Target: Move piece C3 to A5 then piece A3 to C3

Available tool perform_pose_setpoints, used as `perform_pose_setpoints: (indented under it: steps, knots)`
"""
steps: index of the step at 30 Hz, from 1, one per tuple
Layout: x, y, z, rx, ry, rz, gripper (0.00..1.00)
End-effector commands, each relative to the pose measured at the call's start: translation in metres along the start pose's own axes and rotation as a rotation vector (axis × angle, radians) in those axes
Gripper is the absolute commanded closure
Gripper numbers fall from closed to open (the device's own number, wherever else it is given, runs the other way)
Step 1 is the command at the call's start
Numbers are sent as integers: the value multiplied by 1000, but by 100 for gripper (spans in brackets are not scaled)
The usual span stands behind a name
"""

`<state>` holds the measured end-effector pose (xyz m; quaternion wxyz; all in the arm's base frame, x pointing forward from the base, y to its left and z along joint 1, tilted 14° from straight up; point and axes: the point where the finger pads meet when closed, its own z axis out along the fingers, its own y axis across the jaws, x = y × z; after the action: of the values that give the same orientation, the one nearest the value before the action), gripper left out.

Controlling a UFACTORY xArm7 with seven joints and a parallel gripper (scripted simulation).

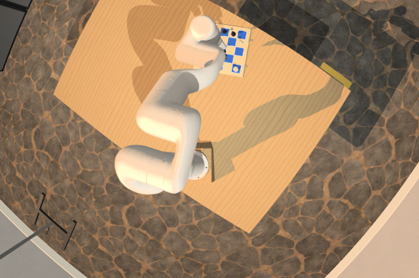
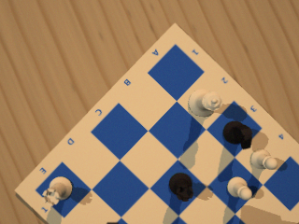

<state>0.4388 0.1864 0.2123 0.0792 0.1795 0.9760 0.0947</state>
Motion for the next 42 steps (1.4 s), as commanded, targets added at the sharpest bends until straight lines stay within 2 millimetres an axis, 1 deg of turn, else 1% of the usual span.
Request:
perform_pose_setpoints:
  steps: [1,6,16,18,19,22,33,35,36,39,42]
  knots:
    - [-1,1,-1,-1,-6,61,0]
    - [-1,1,2,-1,-6,286,0]
    - [-2,1,13,-8,2,866,0]
    - [-2,1,13,-8,2,866,0]
    - [-2,1,14,-5,-3,1028,0]
    - [-2,1,18,-11,9,1147,0]
    - [-2,1,31,-18,40,1758,0]
    - [-2,1,31,-18,40,1758,0]
    - [-2,1,32,-17,42,1921,0]
    - [-2,1,35,-17,52,2040,0]
    - [-2,1,37,-16,59,2208,0]
